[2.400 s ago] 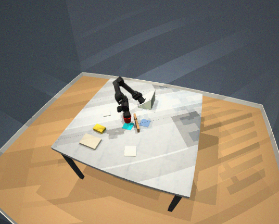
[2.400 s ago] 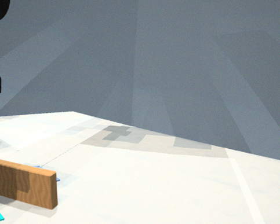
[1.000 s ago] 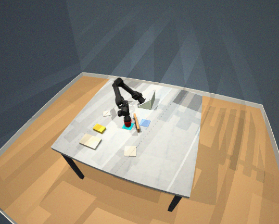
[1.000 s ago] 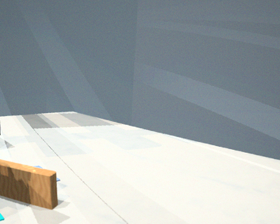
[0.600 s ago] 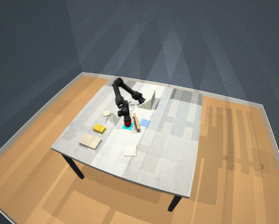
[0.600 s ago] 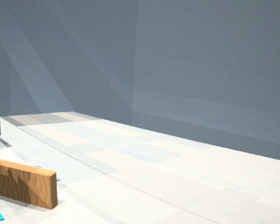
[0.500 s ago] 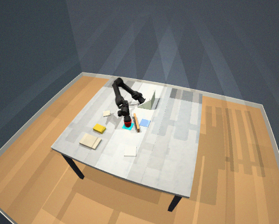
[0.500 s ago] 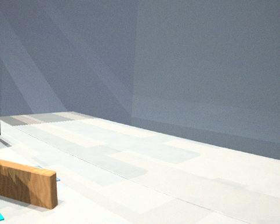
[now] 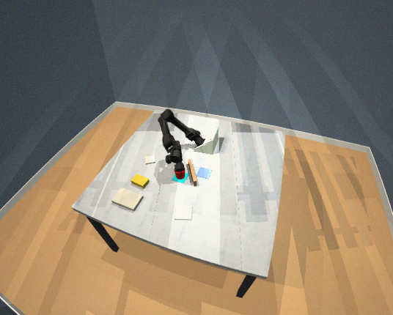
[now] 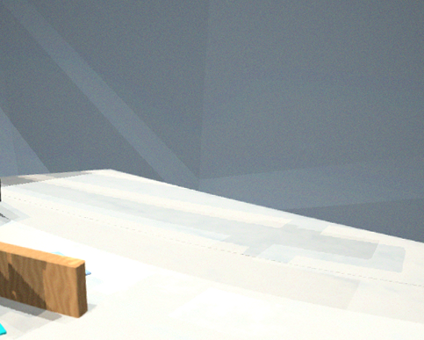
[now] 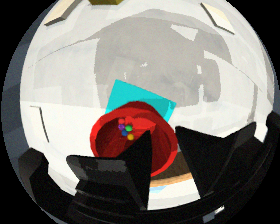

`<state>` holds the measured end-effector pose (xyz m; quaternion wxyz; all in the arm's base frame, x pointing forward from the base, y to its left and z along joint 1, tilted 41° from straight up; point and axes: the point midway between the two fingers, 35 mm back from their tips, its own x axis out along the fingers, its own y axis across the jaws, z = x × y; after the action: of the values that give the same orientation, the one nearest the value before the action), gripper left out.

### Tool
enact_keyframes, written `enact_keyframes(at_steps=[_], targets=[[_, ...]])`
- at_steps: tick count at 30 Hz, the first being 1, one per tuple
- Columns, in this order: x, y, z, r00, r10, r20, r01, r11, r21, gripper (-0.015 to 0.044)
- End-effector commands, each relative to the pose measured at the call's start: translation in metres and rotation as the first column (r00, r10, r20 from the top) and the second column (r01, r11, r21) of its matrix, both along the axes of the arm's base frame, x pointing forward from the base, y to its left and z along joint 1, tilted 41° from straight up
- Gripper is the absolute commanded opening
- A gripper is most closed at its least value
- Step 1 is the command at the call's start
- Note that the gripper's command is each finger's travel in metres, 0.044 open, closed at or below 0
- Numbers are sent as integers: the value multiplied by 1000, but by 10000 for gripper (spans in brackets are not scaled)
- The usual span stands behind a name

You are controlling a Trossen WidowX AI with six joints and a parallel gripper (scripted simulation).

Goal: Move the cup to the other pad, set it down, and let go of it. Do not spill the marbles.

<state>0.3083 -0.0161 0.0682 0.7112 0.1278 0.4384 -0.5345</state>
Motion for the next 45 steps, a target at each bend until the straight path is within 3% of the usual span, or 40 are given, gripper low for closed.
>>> enact_keyframes(at_steps=[1,35,45], targets=[[1,4,4,1000,-2,5,2,1000,2,128],[-1,31,37,1000,3,3,-3,1000,-2,128],[-1,29,35,1000,7,-1,-7,1000,-8,390]])
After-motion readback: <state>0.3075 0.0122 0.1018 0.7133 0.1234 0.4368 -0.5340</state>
